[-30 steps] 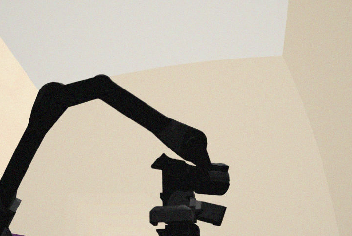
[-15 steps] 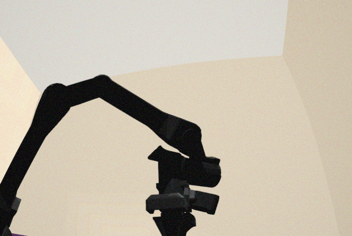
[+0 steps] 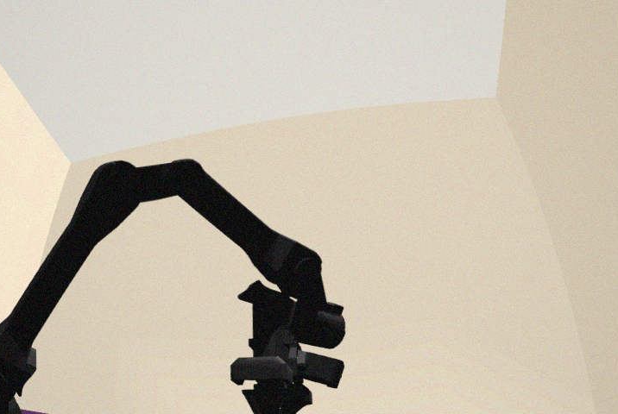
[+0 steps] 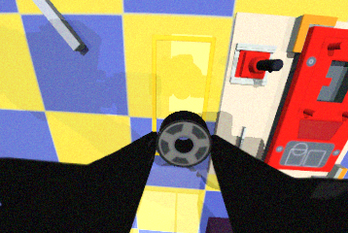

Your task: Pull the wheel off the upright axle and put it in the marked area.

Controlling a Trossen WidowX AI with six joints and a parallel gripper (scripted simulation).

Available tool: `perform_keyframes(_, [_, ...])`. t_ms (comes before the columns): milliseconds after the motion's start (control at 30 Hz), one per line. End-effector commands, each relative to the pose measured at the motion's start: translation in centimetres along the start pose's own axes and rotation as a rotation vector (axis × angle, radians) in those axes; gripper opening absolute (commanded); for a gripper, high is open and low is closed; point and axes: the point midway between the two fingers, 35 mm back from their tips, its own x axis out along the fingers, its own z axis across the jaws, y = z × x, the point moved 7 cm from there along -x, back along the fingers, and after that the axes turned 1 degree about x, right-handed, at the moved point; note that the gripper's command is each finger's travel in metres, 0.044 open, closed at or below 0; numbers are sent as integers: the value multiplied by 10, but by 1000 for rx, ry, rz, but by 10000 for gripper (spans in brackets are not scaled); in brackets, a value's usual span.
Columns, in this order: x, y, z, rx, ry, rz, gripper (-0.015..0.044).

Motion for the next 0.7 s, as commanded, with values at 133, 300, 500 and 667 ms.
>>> perform_keyframes(133, [11,4,4,5,4,10,0])
perform_keyframes(300, [24,4,4,5,4,10,0])
perform_keyframes(500, [44,3,5,5,3,9,0])
perform_keyframes(667, [75,2,5,5,4,8,0])
